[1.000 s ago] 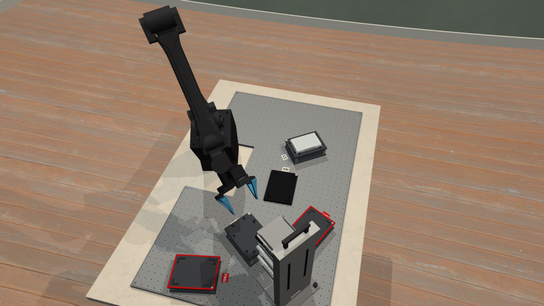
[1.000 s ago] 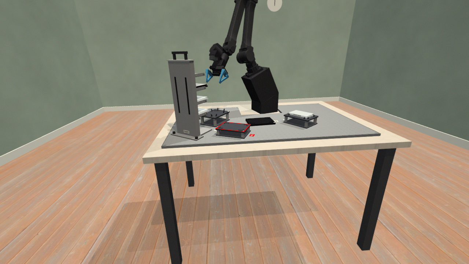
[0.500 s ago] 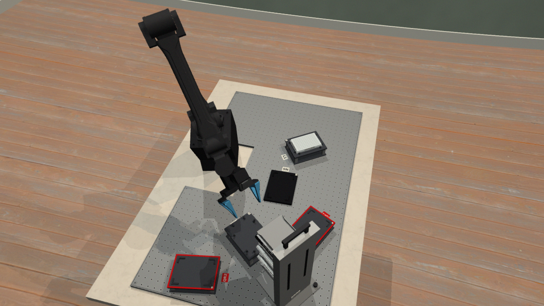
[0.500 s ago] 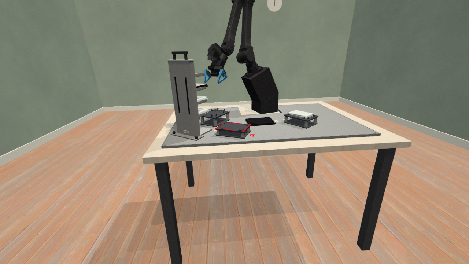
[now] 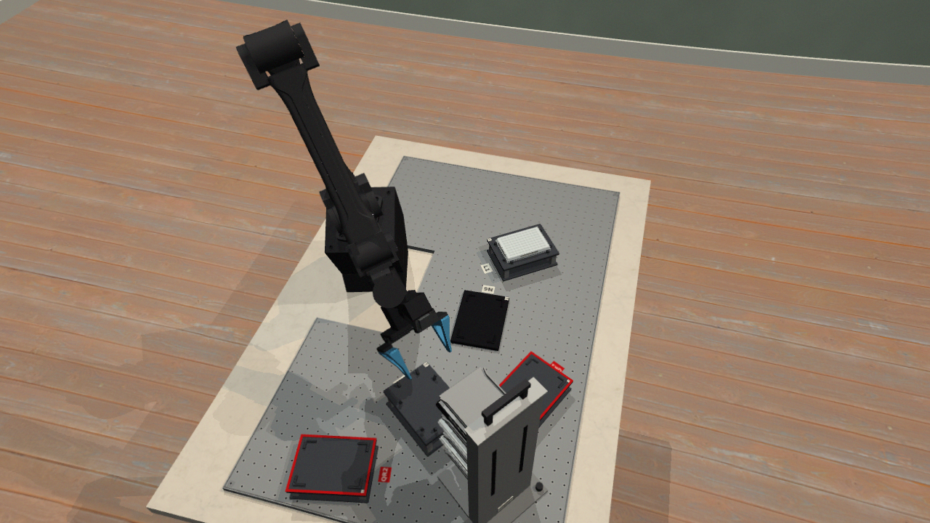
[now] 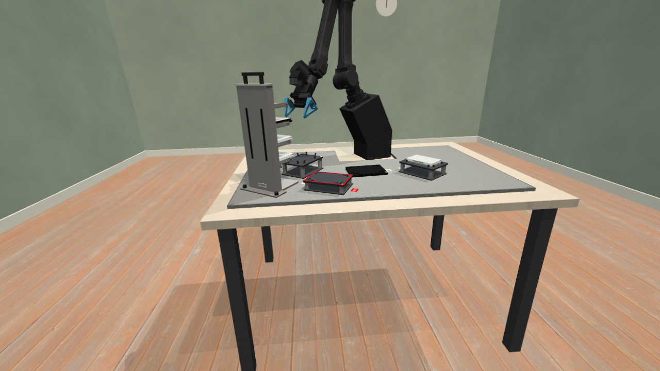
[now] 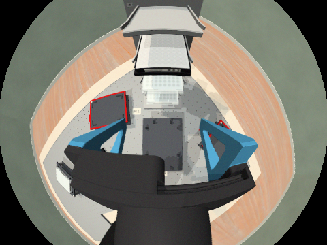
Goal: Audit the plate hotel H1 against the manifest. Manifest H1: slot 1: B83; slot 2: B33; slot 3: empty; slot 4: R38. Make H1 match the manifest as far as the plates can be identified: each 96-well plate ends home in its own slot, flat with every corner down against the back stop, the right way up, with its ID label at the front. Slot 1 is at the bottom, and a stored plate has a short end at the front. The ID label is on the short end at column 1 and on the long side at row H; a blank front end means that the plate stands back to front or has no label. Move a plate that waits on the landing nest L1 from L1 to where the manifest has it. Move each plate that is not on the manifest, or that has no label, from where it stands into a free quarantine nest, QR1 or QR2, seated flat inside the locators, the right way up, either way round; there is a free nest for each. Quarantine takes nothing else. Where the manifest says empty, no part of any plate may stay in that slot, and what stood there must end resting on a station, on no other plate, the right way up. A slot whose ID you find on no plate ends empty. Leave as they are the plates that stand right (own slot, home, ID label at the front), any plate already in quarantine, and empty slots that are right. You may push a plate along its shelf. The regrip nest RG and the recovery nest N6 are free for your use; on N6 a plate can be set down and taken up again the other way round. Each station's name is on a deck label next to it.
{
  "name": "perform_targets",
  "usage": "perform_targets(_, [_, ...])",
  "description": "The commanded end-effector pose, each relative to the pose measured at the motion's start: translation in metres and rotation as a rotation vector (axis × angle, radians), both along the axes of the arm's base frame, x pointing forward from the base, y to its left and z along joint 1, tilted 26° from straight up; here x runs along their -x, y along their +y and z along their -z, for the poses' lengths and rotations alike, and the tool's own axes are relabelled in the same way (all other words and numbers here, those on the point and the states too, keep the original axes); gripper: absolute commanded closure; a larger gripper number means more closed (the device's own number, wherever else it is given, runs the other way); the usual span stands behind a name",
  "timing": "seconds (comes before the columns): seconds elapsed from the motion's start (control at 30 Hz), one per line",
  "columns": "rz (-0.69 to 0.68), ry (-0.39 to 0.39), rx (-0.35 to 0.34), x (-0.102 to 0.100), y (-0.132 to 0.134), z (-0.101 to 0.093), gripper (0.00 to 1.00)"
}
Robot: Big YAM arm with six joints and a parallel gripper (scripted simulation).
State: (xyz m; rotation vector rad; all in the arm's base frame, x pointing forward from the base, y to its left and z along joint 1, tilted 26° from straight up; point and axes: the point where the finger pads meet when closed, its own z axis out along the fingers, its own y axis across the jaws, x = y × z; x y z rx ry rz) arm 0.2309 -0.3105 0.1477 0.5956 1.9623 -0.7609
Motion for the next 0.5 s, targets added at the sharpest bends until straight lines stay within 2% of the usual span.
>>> perform_targets(0.0, [-0.006,-0.042,0.038,-0.015,-0.012,-0.024,0.0])
perform_targets(0.13, [-0.006,-0.043,0.038,-0.017,-0.013,-0.024,0.0])
perform_targets(0.17, [0.002,-0.021,0.008,-0.009,-0.006,-0.005,0.0])
perform_targets(0.23, [-0.007,-0.043,0.038,-0.02,-0.015,-0.026,0.0])
perform_targets(0.43, [-0.006,-0.043,0.038,-0.026,-0.02,-0.028,0.0])
perform_targets(0.47, [-0.005,-0.037,0.029,-0.025,-0.018,-0.023,0.0])
